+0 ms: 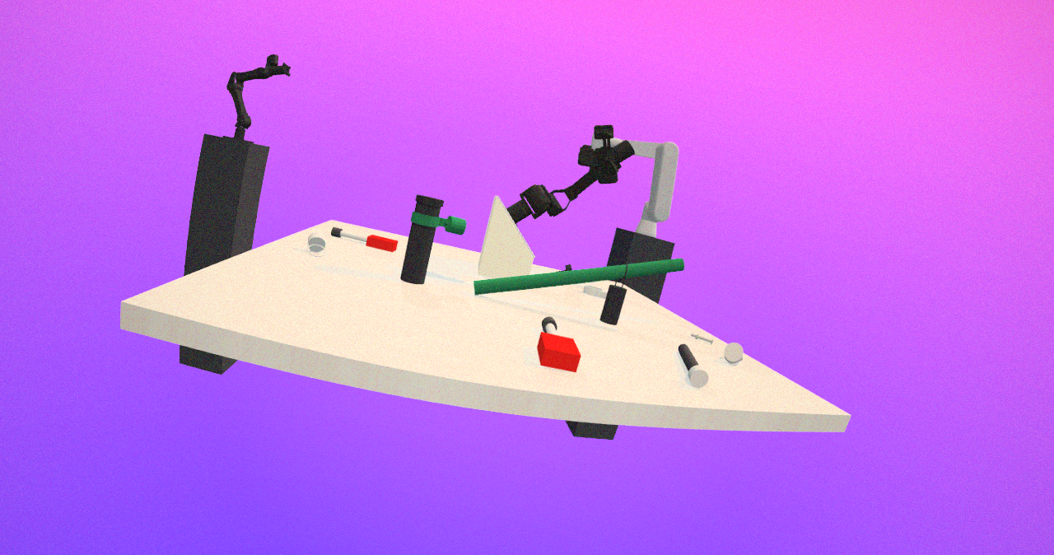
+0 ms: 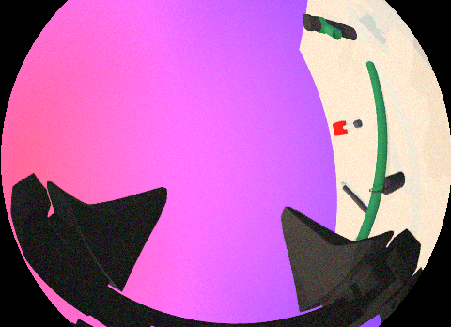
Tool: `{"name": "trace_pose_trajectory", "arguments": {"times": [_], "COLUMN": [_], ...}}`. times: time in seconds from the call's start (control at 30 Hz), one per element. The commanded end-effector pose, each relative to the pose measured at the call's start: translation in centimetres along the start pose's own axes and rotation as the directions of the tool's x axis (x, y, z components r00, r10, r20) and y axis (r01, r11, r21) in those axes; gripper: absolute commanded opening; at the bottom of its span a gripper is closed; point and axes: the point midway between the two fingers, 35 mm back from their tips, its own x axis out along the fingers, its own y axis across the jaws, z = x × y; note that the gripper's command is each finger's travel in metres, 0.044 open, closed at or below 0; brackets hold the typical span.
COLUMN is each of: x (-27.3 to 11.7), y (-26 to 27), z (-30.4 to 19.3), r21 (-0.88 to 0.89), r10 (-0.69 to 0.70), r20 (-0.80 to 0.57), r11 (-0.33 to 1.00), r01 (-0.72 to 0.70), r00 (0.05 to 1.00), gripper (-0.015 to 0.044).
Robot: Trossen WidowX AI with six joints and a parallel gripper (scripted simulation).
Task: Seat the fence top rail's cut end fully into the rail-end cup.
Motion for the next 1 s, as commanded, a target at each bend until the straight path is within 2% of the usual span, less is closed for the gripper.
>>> {"name": "trace_pose_trajectory", "arguments": {"times": [0.0,0.07,0.17,0.3,0.43,0.7,0.97], "x": [0.2,1.9,5.7,10.3,13.8,18.2,21.4], "y": [-0.1,-0.7,-2.2,-4.3,-6.2,-9.3,-12.3], "z": [0.0,0.0,0.3,1.7,3.4,7.0,11.3], "r21": [-0.016,-0.14,-0.394,-0.655,-0.802,-0.927,-0.969], "r10": [-0.007,-0.061,-0.182,-0.339,-0.464,-0.637,-0.782], "r20": [0.004,0.035,0.103,0.182,0.232,0.268,0.247], "r11": [1.0,0.988,0.895,0.658,0.407,0.033,-0.215], "r01": [0.007,0.065,0.208,0.371,0.438,0.373,0.124], "r00": [1.0,0.998,0.978,0.923,0.855,0.723,0.572], "gripper": [0.0426,0.044,0.044,0.044,0.044,0.044,0.044]}}
